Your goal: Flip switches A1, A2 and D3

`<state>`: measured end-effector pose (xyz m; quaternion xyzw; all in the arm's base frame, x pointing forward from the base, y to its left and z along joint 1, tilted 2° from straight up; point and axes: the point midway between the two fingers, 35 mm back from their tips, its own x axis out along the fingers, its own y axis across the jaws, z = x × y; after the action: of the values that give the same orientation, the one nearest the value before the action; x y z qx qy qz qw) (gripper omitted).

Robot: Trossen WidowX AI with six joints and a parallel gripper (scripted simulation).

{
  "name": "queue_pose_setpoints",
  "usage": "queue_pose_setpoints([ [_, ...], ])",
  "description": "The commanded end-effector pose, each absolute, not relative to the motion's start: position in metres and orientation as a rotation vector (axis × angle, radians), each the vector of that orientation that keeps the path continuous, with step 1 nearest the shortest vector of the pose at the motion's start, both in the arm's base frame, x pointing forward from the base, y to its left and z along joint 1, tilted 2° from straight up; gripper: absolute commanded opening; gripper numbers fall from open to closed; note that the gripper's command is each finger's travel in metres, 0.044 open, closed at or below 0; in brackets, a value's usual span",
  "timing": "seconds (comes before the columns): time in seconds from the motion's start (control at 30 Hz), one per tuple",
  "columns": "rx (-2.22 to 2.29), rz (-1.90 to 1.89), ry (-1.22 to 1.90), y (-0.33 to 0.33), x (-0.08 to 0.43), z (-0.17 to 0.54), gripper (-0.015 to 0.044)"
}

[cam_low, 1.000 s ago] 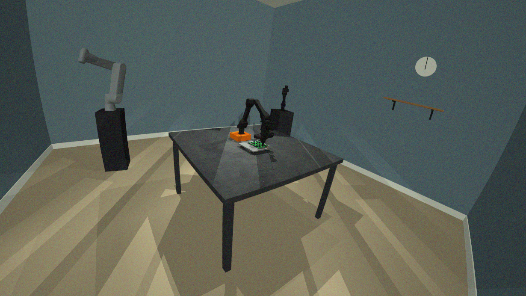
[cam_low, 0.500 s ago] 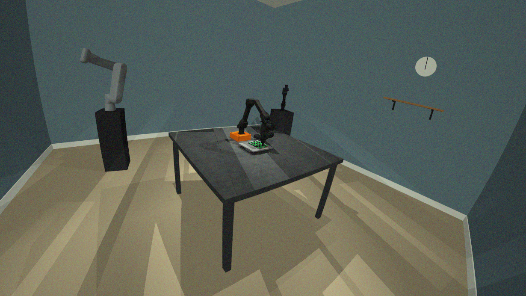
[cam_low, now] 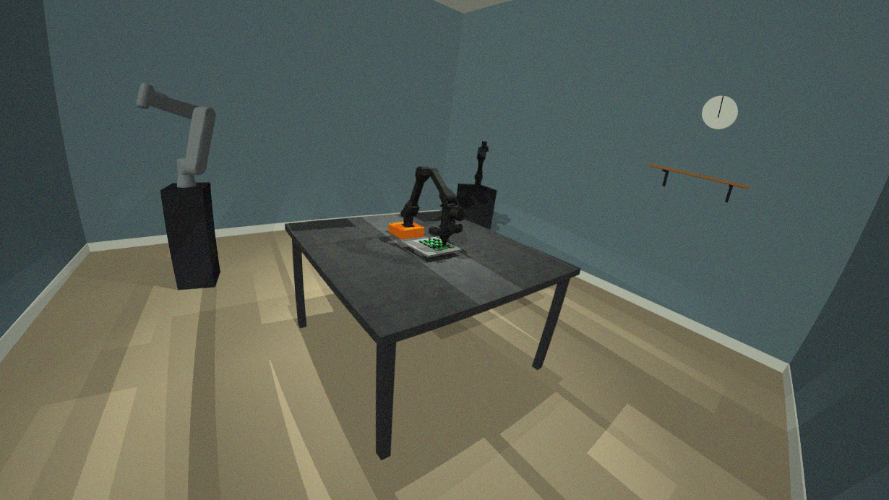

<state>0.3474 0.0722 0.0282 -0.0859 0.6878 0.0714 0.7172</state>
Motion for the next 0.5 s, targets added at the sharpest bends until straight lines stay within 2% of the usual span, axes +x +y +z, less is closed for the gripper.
queue_pose_setpoints([
  [0.0,-0.196,0.158,1.521,0.0717,0.3477,0.0270,0.0000],
  [0.47,-0.196,0.158,1.521,0.0717,0.3477,0.0251,0.0000],
])
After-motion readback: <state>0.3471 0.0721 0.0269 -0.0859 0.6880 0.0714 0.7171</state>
